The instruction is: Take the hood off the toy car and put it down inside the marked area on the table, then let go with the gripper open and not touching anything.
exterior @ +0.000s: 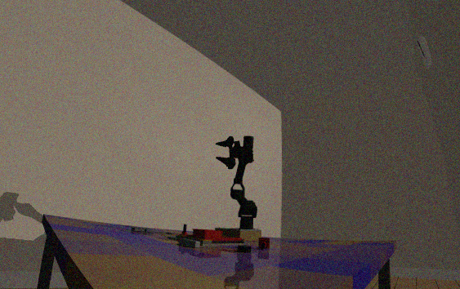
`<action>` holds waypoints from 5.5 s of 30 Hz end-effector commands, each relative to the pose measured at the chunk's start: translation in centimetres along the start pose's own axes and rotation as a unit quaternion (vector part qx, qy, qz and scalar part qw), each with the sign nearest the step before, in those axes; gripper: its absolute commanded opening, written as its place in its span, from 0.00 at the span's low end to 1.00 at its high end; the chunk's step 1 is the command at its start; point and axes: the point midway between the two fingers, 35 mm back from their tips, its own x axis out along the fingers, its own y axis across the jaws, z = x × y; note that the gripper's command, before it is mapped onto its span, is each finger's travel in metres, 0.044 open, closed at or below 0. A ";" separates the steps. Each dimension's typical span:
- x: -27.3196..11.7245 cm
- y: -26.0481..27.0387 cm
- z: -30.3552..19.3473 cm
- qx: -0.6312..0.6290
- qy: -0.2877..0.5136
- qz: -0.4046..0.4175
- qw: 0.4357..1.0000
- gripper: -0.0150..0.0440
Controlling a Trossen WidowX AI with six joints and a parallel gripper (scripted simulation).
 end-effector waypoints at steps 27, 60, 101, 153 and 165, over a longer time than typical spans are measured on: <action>8.6 24.3 18.5 0.149 0.146 0.417 0.885 1.00; 10.8 38.5 16.7 0.276 0.415 0.546 0.674 1.00; 11.2 41.9 15.9 0.276 0.415 0.546 0.674 1.00; 11.3 44.3 15.2 0.276 0.415 0.546 0.674 1.00; 11.5 44.3 15.3 0.277 0.412 0.544 0.676 0.82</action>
